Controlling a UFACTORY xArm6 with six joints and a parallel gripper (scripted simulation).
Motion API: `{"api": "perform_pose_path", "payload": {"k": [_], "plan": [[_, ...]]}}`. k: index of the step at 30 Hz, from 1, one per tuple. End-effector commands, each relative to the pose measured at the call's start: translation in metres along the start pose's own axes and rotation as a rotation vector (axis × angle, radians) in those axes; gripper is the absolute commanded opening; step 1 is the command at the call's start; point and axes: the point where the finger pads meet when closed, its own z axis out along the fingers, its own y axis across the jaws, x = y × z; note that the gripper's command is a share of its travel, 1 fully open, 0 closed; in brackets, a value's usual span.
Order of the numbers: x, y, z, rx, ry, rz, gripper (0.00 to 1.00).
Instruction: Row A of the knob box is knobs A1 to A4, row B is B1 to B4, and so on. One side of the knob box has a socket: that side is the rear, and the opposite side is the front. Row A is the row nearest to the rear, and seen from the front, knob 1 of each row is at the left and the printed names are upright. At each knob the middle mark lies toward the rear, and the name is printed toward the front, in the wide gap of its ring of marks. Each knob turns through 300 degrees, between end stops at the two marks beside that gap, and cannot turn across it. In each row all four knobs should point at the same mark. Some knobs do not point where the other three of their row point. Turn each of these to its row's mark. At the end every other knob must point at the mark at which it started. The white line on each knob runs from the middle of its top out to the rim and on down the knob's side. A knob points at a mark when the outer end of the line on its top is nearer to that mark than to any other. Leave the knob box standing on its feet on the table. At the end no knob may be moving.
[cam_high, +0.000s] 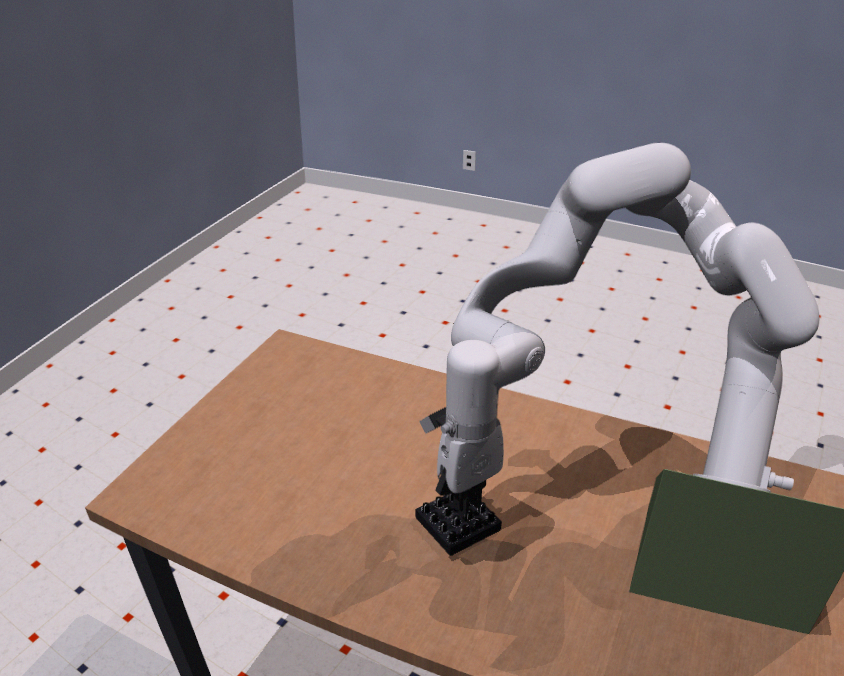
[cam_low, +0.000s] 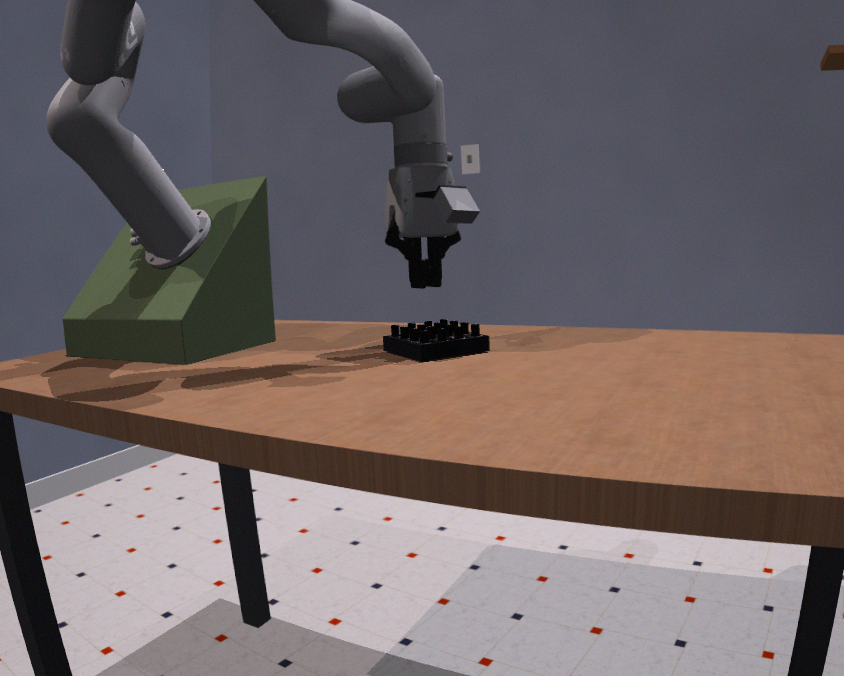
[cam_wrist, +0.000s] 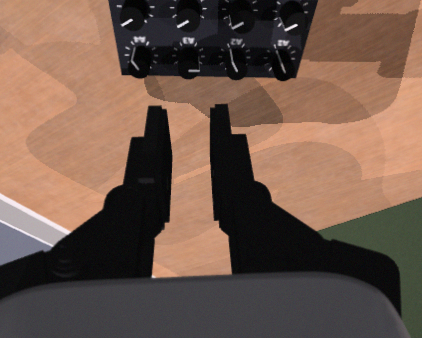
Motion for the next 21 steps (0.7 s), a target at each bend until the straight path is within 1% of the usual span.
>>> {"api": "perform_pose_path", "payload": {"k": [1,12,21], "plan": [[0.001,-0.001,-0.001,0.003,0.002,0.001,0.19],[0.001,-0.001,0.002,0.003,0.004,0.002,0.19],[0.001,-0.001,0.011,0.002,0.005,0.002,0.19]]}}
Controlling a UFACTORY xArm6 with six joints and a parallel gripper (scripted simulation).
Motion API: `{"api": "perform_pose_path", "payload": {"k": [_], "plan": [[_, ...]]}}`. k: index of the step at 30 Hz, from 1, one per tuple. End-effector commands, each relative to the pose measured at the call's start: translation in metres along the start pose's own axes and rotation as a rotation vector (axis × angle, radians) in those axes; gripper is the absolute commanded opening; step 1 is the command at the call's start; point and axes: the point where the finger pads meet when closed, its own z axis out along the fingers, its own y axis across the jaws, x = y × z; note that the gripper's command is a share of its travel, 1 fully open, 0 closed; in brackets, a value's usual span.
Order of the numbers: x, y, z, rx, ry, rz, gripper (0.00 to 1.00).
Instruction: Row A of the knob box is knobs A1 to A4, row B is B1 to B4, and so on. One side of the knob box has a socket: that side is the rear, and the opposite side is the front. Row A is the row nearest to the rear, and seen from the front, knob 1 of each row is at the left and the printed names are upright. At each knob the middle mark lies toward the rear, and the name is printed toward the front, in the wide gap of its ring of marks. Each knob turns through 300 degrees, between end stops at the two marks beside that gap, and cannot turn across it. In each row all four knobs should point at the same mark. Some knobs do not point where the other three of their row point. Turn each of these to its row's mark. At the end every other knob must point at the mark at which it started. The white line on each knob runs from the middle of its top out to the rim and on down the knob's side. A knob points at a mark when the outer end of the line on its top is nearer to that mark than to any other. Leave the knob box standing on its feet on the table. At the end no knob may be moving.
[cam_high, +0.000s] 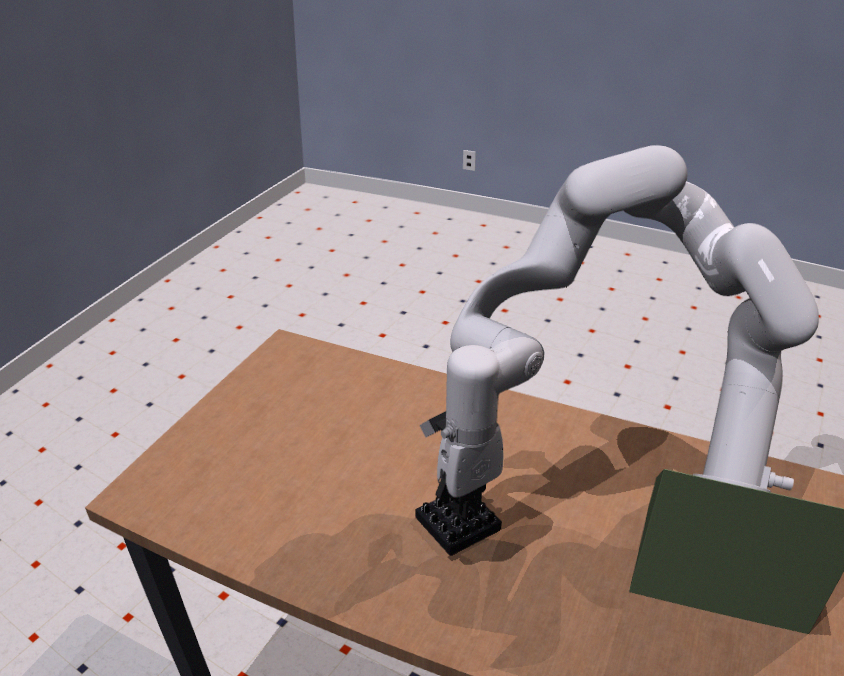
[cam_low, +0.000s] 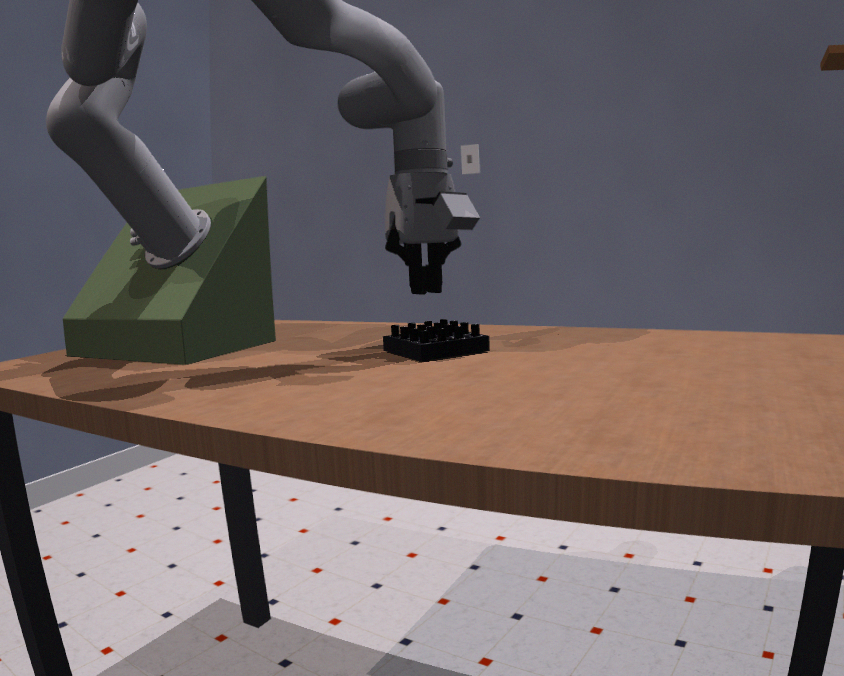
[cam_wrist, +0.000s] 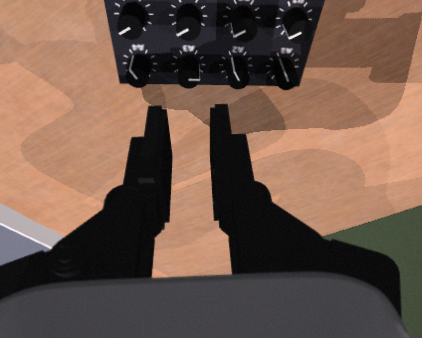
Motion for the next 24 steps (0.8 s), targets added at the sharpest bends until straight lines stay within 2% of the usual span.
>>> {"api": "perform_pose_path", "payload": {"k": [1,24], "plan": [[0.001,-0.001,0.004,0.003,0.002,0.001,0.19],[0.001,-0.001,0.029,0.003,0.002,0.001,0.19]]}}
